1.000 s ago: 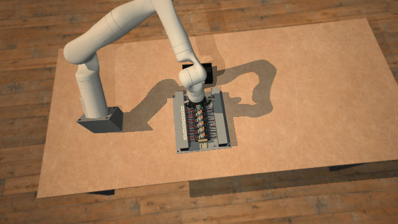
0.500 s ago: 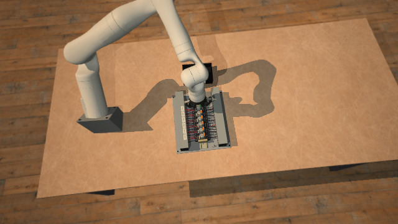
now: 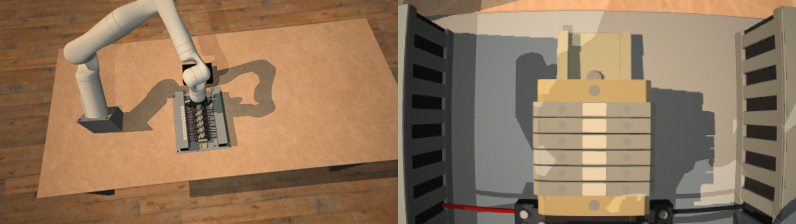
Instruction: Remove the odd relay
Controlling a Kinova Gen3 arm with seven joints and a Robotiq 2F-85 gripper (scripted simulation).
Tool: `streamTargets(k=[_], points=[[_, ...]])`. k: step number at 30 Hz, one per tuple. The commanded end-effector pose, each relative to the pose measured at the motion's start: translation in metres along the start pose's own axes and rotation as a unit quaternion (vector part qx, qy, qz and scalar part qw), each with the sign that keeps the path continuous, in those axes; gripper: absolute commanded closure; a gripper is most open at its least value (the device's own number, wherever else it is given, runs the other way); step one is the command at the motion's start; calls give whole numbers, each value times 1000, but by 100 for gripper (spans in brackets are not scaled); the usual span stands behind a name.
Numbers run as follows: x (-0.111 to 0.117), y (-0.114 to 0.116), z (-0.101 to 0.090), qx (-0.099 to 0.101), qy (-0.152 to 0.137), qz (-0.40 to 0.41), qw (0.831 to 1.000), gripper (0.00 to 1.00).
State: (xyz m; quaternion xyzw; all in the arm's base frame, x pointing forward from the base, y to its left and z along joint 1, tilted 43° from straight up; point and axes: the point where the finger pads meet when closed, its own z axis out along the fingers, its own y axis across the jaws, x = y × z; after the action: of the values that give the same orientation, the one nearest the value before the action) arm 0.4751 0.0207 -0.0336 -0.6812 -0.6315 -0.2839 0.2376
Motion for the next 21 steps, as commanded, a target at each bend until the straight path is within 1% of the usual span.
streamTargets(k=[1,10,21], points=[[0,1,-1,3,0,0,1000,100],[0,1,-1,5,0,0,1000,100],[0,2,-1,18,0,0,1000,100]])
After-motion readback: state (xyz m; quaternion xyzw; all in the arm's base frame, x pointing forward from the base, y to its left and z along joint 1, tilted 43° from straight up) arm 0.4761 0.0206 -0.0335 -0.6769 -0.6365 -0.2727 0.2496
